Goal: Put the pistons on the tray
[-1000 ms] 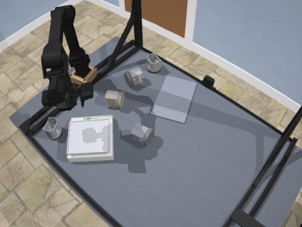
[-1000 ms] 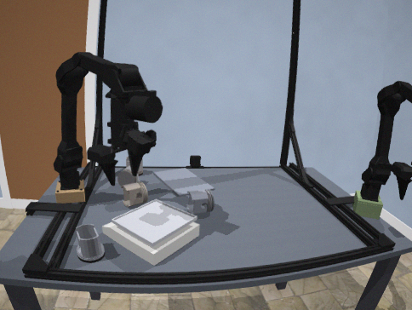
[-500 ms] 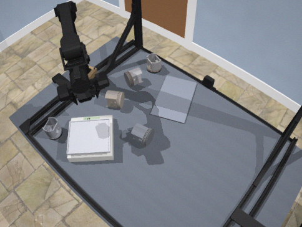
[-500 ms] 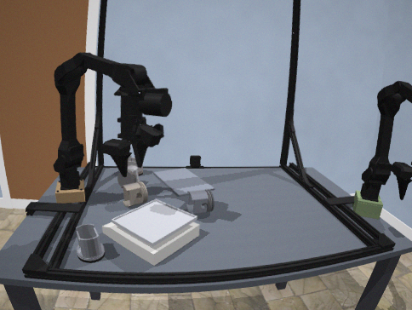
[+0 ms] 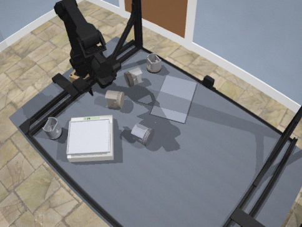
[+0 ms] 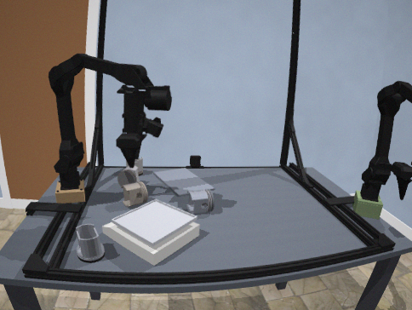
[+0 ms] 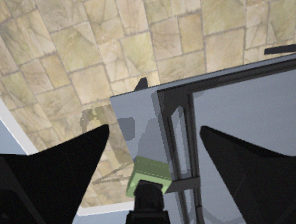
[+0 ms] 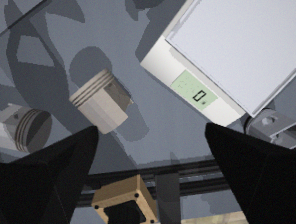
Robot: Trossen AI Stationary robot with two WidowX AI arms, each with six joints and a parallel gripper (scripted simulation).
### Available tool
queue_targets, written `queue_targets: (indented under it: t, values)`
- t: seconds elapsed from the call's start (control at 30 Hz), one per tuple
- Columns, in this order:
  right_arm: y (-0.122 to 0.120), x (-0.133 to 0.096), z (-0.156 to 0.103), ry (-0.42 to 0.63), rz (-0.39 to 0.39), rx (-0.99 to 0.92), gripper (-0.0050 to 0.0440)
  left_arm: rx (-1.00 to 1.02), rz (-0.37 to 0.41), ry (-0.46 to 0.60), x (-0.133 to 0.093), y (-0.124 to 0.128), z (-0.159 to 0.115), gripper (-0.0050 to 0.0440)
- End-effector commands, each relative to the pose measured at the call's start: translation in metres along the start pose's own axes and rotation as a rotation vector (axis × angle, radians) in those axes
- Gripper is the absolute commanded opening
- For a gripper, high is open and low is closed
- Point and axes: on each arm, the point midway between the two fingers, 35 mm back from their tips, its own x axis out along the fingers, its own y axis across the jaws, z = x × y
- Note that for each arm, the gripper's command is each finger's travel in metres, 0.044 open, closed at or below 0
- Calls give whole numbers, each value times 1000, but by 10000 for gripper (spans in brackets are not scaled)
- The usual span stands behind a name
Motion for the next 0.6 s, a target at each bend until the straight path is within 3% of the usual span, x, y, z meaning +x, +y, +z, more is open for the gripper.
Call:
queue_targets:
  t: [0.0, 0.13, 0.47, 0.57]
  values:
    - [11, 1, -4, 5, -1, -66, 378, 2, -2, 2, 0, 0, 0, 440]
    - [31, 1, -7, 5, -1, -162, 378, 2, -2, 2, 0, 0, 0, 440]
    - [81, 1, -12, 5, -1, -162, 378, 2, -2, 2, 0, 0, 0, 440]
    - [84, 1, -13, 13, -10, -186, 378, 2, -2, 2, 0, 0, 0, 440]
